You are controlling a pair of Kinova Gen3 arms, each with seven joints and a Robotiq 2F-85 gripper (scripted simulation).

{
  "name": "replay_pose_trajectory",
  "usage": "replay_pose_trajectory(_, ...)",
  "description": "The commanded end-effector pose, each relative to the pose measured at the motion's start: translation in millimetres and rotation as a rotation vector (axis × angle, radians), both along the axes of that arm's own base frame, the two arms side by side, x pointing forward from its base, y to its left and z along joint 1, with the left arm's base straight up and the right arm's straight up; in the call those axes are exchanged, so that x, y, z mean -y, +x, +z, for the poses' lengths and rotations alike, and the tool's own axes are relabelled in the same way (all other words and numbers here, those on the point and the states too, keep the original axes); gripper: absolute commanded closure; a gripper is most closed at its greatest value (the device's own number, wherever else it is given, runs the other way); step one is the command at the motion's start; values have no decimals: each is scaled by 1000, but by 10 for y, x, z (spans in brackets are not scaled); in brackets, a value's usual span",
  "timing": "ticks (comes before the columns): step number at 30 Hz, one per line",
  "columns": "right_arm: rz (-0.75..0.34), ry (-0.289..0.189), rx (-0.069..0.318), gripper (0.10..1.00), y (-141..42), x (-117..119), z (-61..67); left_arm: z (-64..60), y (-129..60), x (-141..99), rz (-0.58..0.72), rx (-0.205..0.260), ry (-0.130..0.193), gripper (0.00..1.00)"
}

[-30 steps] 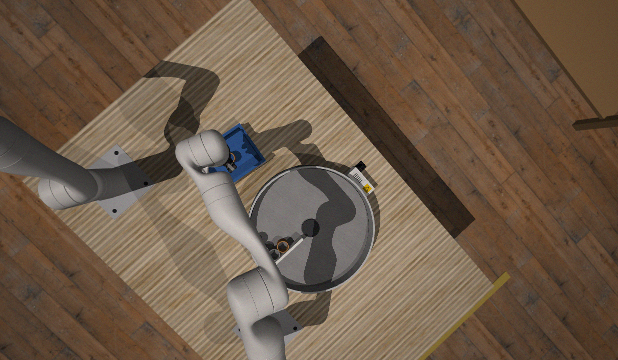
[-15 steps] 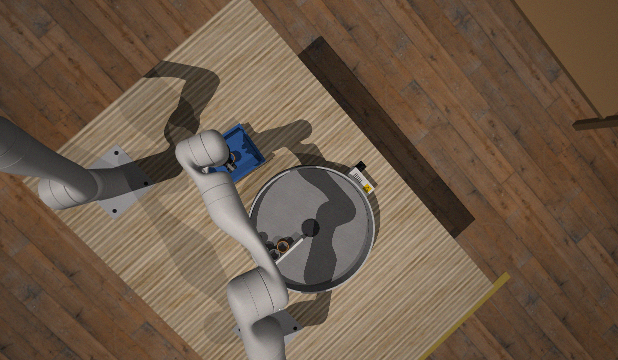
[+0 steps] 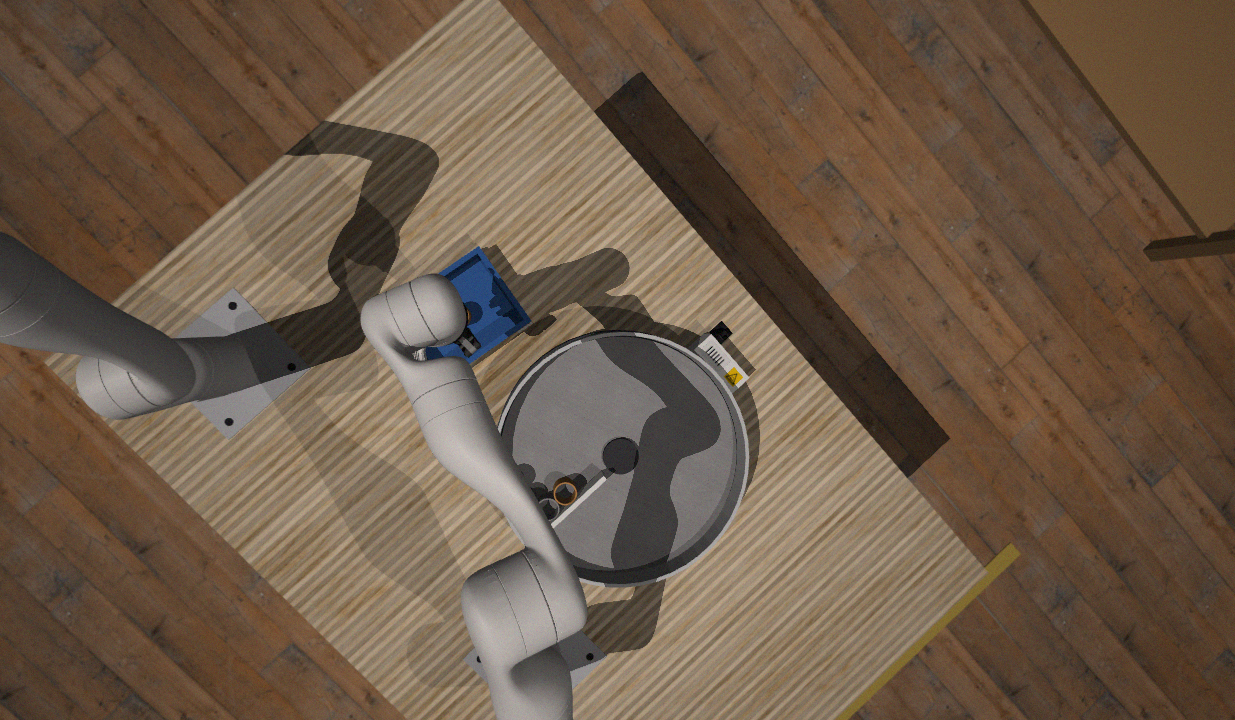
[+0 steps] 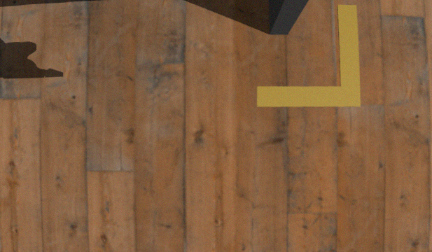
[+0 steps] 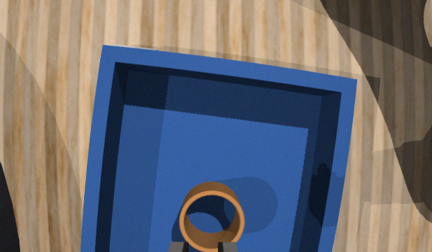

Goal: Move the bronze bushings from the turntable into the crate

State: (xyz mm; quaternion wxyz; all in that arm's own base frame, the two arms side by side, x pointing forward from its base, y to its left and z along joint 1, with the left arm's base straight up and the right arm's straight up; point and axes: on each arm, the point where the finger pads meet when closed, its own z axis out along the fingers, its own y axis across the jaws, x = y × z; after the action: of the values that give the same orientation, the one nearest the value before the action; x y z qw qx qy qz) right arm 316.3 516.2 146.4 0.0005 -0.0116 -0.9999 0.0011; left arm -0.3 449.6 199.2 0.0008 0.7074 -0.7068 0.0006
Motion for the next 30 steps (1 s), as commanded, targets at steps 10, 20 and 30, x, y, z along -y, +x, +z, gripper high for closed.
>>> replay_pose_trajectory(10,-2,1,2,886,-182,808,9,8,-1,-4,0,0,2,1)
replay_pose_trajectory(20,-2,1,3,886,-325,1462,6,8,-1,-4,0,0,2,1)
replay_pose_trajectory(30,-2,1,3,886,-502,2255,0,8,-1,-4,0,0,2,1)
